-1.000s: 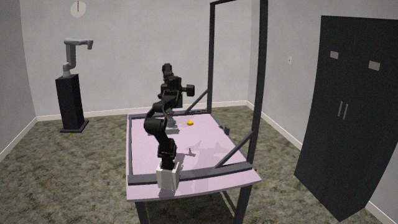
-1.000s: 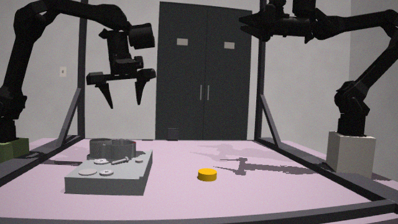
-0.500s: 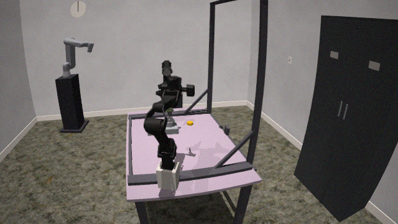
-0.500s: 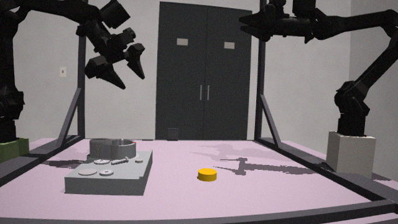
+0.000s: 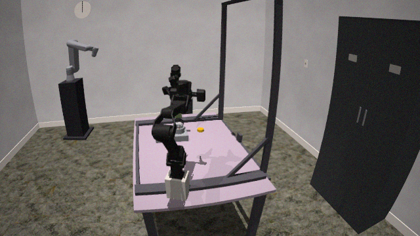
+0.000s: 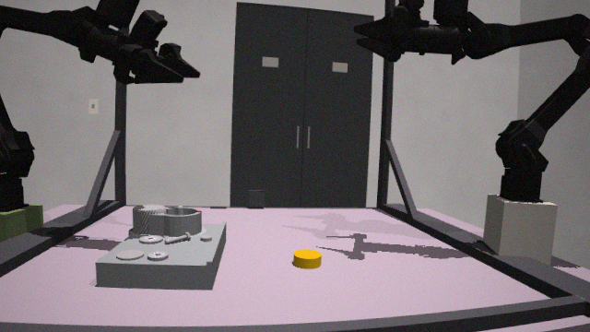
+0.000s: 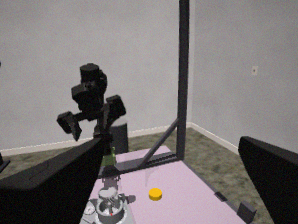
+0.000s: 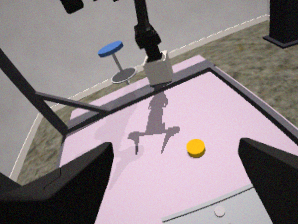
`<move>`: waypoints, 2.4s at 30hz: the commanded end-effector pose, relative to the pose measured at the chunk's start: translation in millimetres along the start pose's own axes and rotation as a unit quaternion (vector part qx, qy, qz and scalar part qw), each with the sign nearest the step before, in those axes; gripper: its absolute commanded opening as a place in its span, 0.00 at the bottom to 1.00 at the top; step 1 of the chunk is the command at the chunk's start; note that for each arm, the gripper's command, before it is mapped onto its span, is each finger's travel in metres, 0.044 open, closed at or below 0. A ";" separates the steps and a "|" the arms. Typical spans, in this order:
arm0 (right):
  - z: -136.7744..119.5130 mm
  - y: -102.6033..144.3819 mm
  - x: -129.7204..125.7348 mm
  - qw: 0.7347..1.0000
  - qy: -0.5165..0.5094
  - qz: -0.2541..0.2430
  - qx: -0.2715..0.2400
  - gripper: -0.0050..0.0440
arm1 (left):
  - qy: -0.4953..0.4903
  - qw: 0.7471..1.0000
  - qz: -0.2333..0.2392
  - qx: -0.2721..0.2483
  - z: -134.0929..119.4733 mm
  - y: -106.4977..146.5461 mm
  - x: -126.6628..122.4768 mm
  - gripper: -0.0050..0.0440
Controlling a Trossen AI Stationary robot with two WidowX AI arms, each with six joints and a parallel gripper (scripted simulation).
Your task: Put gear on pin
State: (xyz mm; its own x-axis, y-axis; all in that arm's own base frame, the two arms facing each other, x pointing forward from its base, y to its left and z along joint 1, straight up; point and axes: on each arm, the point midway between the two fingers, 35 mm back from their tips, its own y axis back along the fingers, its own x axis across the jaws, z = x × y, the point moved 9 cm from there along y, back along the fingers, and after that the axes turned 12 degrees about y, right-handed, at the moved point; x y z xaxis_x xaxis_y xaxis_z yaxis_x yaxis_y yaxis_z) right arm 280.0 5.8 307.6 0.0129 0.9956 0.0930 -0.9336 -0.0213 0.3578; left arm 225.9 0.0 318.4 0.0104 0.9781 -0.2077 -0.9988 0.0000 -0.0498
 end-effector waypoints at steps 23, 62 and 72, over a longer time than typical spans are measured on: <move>-7.6 56.6 -5.8 0.966 0.148 -0.025 -0.209 0.86 | 0.000 1.000 -0.003 -0.012 7.5 1.4 -1.6 0.92; -1.9 58.5 -4.8 0.964 0.150 -0.025 -0.218 0.86 | 0.000 1.000 -0.003 -0.012 7.5 1.4 -1.6 0.92; -1.8 58.6 -4.8 0.964 0.150 -0.025 -0.218 0.86 | 0.000 1.000 -0.003 -0.012 7.5 1.4 -1.6 0.92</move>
State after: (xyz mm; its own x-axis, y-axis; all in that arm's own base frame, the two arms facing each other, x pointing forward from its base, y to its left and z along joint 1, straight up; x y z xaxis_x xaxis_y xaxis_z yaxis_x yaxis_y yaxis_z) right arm 225.8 0.0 318.6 0.0107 0.9782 -0.2075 -0.9987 0.0002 -0.0504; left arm 225.9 0.0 318.4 0.0104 0.9781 -0.2077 -0.9988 0.0000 -0.0498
